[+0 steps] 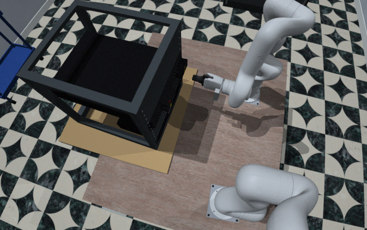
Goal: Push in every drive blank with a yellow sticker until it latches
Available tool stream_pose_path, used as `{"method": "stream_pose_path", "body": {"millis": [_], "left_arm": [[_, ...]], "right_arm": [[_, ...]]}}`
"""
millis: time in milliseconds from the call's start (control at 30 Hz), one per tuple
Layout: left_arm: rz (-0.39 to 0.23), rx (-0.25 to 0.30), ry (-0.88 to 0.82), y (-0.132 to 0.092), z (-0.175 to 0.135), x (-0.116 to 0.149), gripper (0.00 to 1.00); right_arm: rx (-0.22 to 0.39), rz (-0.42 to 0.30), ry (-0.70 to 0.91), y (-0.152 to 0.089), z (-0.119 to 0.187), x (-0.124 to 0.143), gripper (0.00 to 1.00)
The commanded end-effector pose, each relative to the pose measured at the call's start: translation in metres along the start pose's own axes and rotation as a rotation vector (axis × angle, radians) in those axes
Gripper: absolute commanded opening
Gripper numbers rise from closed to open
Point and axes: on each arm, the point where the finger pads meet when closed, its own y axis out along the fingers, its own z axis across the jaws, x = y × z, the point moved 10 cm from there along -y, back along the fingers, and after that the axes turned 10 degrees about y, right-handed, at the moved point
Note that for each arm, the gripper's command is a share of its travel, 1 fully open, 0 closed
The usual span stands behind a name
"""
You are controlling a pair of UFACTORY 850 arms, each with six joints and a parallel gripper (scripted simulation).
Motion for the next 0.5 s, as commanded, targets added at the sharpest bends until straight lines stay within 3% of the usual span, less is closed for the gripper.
{"method": "stream_pose_path", "body": {"millis": [0, 467], "left_arm": [[0.002, 0.0, 0.0, -0.001, 0.0, 0.0, 1.0], [0.002, 0.0, 0.0, -0.001, 0.0, 0.0, 1.0]], "right_arm": [[0.004, 0.003, 0.003, 0.0, -0.003, 0.015, 0.0], [0.004, 0.003, 0.002, 0.0, -0.007, 0.035, 0.0]]}}
